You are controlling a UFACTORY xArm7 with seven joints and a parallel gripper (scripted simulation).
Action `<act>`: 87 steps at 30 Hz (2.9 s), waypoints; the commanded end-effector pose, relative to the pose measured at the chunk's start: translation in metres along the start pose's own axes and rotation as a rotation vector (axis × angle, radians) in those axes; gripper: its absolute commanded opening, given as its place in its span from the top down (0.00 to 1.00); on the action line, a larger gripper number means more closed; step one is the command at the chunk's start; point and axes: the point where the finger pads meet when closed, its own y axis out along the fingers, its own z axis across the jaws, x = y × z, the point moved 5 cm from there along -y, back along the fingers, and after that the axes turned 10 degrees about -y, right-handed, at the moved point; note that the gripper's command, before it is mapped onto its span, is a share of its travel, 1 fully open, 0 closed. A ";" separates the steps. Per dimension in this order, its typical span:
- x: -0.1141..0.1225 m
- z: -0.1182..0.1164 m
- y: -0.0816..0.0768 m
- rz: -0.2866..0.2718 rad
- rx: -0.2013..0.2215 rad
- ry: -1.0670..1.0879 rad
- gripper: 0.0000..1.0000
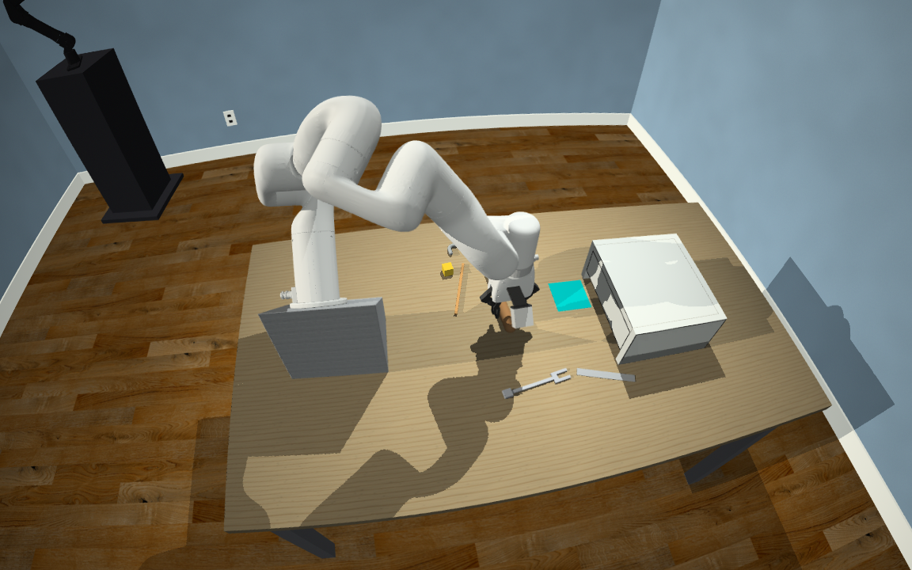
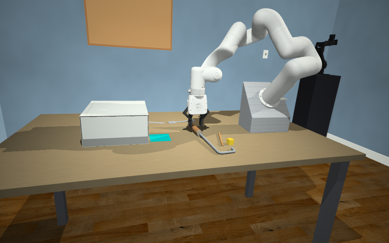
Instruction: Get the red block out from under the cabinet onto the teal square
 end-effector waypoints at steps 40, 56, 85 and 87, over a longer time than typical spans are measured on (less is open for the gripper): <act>-0.001 -0.001 0.032 0.003 -0.003 0.000 0.43; -0.001 -0.001 0.032 0.003 -0.003 0.000 1.00; -0.001 -0.001 0.032 0.003 -0.003 0.000 1.00; -0.001 -0.001 0.032 0.003 -0.003 0.000 1.00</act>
